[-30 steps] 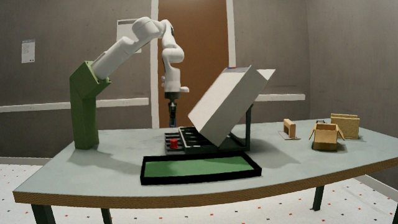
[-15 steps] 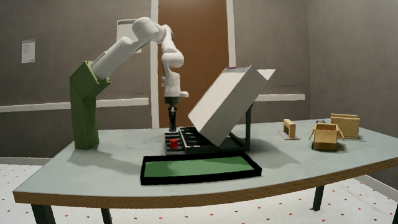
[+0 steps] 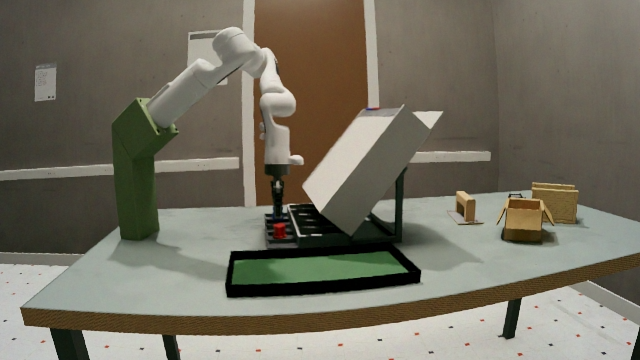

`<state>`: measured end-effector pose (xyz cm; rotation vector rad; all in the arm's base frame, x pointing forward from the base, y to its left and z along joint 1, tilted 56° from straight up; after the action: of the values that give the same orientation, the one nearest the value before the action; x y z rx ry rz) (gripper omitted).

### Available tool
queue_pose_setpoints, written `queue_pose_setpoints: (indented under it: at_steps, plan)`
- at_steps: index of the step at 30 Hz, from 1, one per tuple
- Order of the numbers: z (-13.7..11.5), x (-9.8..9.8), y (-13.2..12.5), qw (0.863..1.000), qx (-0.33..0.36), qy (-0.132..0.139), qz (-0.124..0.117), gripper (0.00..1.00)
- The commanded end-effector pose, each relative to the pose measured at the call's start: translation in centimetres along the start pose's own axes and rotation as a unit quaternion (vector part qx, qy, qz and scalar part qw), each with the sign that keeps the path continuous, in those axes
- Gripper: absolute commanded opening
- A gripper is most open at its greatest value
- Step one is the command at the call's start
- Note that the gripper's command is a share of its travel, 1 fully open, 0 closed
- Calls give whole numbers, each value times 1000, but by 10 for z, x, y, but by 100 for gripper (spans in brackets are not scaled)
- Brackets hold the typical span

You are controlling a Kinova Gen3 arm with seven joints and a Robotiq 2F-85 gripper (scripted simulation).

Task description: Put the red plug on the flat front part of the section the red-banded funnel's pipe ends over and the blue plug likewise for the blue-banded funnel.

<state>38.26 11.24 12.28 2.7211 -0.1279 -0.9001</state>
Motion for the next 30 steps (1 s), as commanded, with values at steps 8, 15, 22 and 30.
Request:
queue_pose_setpoints:
  at_steps: [8,15,22,30]
  plan:
    - [-1,18,-1,1000,0,0,0,0]
    - [-1,18,-1,1000,0,0,0,0]
    - [-1,17,-1,1000,0,0,0,42]
    - [-1,17,-1,1000,0,0,0,42]
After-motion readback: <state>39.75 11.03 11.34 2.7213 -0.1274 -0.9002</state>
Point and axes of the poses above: the point where the finger pads meet when closed, its own x axis out along the fingers, its own y axis across the jaws, z = x × y, the point moved 7 cm from there along -x, back along the fingers, and after that the axes turned 2 degrees about -x, right-handed, at the moved point
